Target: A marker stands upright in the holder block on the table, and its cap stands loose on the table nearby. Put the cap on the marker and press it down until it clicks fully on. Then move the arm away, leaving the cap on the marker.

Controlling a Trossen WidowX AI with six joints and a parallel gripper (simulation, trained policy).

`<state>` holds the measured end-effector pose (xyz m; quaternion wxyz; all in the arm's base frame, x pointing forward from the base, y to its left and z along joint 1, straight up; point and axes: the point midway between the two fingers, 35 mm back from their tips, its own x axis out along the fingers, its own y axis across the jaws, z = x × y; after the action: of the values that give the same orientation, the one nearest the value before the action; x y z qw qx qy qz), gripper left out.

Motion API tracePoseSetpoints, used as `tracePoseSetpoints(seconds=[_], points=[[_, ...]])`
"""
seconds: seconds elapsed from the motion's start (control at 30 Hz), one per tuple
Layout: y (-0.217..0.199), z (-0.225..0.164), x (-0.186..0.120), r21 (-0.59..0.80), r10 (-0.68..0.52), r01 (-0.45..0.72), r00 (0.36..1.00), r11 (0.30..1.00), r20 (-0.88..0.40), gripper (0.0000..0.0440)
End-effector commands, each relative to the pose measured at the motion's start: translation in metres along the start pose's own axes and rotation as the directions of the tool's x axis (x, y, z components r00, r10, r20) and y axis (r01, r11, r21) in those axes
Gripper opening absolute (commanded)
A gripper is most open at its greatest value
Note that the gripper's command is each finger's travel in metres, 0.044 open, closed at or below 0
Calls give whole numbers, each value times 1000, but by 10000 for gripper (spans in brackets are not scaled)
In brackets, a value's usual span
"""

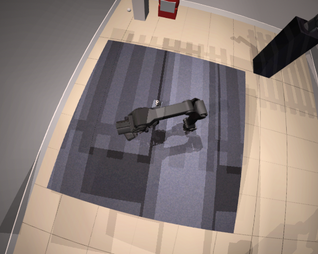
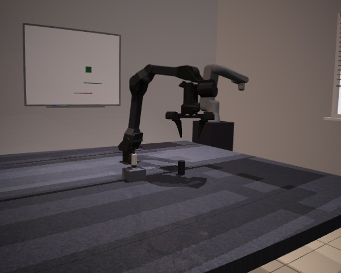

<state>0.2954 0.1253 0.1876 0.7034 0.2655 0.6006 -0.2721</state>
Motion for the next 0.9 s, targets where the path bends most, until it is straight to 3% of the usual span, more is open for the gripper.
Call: tracePoseSetpoints(seconds=[0.0,0.87], points=[[-1,1,6,18,-17,18,1000,1000,-25,321],[-12,8,48,93,-136,155,972,983,-190,313]])
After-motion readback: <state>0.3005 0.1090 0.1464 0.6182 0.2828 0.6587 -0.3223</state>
